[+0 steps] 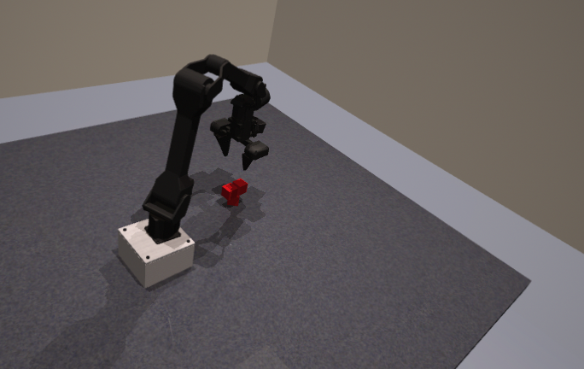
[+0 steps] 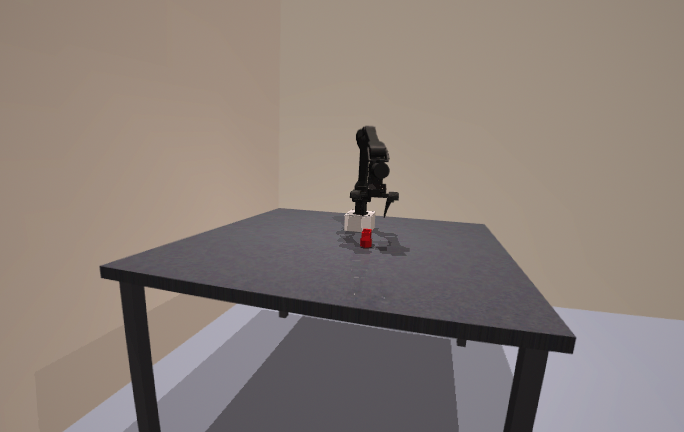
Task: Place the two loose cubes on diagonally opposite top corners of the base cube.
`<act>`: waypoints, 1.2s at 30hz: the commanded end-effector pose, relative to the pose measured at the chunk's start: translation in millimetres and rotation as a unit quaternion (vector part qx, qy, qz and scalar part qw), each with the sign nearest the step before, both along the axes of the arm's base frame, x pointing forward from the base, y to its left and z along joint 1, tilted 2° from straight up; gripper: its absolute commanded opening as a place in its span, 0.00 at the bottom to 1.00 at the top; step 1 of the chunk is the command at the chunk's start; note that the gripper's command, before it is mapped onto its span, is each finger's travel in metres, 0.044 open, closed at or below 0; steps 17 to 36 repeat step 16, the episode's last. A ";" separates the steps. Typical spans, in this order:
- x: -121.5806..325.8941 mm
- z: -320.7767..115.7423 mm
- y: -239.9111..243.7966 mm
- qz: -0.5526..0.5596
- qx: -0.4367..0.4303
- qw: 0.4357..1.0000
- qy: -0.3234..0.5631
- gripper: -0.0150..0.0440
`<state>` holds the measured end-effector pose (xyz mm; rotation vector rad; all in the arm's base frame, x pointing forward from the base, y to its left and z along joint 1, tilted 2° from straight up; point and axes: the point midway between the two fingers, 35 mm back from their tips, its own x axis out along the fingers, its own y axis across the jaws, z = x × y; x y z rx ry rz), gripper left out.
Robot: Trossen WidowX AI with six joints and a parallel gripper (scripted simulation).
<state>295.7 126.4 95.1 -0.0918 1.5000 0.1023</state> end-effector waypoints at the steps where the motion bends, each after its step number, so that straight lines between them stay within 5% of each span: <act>1: -30.4 -1.8 47.2 0.011 0.002 1.000 0.004 0.93; 6: -64.4 -2.2 86.1 0.011 0.004 1.000 0.006 0.93; 36: -64.4 -2.2 86.1 0.011 0.004 1.000 0.006 0.93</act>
